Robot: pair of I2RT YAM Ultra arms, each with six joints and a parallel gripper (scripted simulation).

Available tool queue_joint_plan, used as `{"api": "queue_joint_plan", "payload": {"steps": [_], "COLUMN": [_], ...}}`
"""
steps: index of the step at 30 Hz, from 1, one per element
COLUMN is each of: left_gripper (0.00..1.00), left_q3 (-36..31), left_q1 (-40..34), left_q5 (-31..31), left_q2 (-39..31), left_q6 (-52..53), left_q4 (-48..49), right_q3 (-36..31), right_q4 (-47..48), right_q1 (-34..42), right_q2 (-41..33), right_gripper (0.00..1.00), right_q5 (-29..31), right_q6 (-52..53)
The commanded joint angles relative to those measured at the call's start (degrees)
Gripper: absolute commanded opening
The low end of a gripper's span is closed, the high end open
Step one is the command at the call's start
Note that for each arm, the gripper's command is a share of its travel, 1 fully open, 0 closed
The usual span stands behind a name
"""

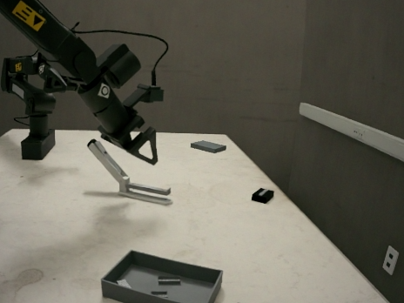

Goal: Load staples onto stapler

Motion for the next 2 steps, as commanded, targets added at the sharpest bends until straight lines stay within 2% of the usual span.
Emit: {"api": "queue_joint_plan", "payload": {"steps": [1, 2], "left_gripper": [1.00, 1.00], "left_q3": [0.03, 0.03], "left_q1": [0.31, 0.31], "left_q5": [0.01, 0.01], "left_q2": [-1.01, -1.01], "left_q6": [-0.06, -0.06], "left_q4": [-1.43, -1.43], "right_q3": [0.08, 0.08], "right_q4": [0.62, 0.62], "right_q1": [-0.25, -0.25], "right_q2": [-1.23, -1.23], "right_gripper": [1.00, 1.00], "right_q5": [-0.48, -0.48], "right_q6": [-0.50, -0.50]}}
